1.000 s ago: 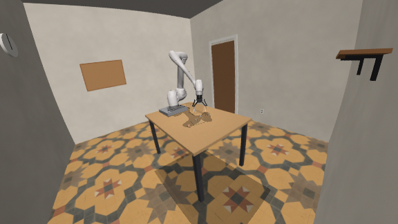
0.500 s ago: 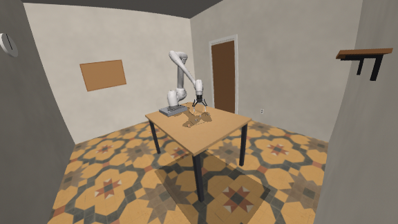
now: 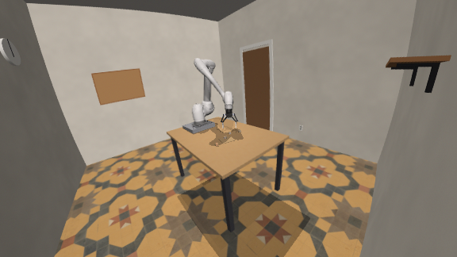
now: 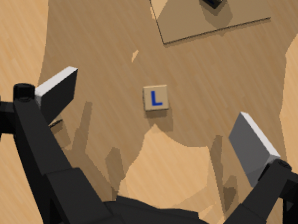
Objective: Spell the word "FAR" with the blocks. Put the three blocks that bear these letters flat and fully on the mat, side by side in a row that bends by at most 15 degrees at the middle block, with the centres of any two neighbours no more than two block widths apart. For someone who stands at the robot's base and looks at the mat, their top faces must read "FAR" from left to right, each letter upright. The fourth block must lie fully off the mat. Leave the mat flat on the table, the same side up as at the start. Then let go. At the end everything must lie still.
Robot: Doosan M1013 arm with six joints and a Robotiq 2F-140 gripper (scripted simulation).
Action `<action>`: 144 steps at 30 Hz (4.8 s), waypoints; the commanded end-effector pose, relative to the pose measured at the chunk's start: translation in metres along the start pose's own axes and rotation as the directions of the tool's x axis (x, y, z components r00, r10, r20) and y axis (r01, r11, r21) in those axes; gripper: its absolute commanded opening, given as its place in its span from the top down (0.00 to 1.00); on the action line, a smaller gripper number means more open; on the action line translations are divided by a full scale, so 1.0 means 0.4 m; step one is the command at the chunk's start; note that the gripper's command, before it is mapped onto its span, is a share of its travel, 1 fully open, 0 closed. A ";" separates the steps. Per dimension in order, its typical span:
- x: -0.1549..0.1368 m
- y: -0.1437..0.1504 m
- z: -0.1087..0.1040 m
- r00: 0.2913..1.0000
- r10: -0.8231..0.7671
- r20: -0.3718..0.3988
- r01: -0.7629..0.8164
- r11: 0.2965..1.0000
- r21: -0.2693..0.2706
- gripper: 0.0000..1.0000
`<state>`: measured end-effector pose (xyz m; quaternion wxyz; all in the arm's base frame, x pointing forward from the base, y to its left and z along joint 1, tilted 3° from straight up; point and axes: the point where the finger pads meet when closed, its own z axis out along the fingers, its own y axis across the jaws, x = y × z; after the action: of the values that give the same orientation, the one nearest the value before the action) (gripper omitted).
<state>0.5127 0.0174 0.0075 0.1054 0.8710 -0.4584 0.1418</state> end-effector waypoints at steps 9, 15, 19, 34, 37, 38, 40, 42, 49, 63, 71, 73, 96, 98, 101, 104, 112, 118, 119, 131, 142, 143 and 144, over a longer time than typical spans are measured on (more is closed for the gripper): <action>0.002 0.005 -0.002 1.000 -0.004 -0.002 0.004 1.000 0.004 0.00; 0.023 -0.005 -0.015 1.000 -0.027 0.000 0.027 1.000 -0.002 0.00; 0.058 -0.022 -0.038 0.998 -0.066 0.005 0.066 0.998 -0.013 0.00; 0.276 -0.122 -0.252 0.918 -0.377 0.119 0.381 0.925 -0.006 0.00; 0.302 -0.134 -0.289 0.895 -0.424 0.138 0.426 0.904 0.011 0.00; 0.327 -0.147 -0.328 0.867 -0.473 0.156 0.474 0.880 0.034 0.00; 0.352 -0.159 -0.370 0.835 -0.524 0.171 0.521 0.851 0.062 0.00; 0.377 -0.170 -0.415 0.797 -0.576 0.184 0.569 0.817 0.096 0.00; 0.445 -0.201 -0.559 0.659 -0.729 0.187 0.696 0.684 0.218 0.00; 0.496 -0.132 -0.384 0.797 -0.580 0.169 0.570 0.814 0.110 0.00; 0.486 -0.089 -0.271 0.875 -0.463 0.139 0.462 0.886 0.044 0.00; 0.468 -0.048 -0.176 0.928 -0.358 0.102 0.360 0.933 0.004 0.00; 0.320 0.089 0.097 1.000 -0.008 0.001 0.008 1.000 0.011 0.00; 0.319 0.089 0.097 1.000 -0.007 0.001 0.007 1.000 0.011 0.00; 0.319 0.089 0.097 1.000 -0.007 0.001 0.007 1.000 0.011 0.00; 0.319 0.089 0.097 1.000 -0.007 0.001 0.007 1.000 0.011 0.00; 0.319 0.089 0.097 1.000 -0.007 0.001 0.007 1.000 0.011 0.00; 0.319 0.089 0.097 1.000 -0.007 0.001 0.007 1.000 0.011 0.00; 0.319 0.089 0.097 1.000 -0.007 0.001 0.007 1.000 0.011 0.00; 0.319 0.089 0.097 1.000 -0.007 0.001 0.007 1.000 0.011 0.00; 0.319 0.089 0.097 1.000 -0.007 0.001 0.007 1.000 0.011 0.00; 0.319 0.089 0.097 1.000 -0.007 0.001 0.007 1.000 0.011 0.00; 0.319 0.089 0.097 1.000 -0.007 0.001 0.007 1.000 0.011 0.00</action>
<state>0.5608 -0.1130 0.0218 0.1002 0.8728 -0.4549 0.1460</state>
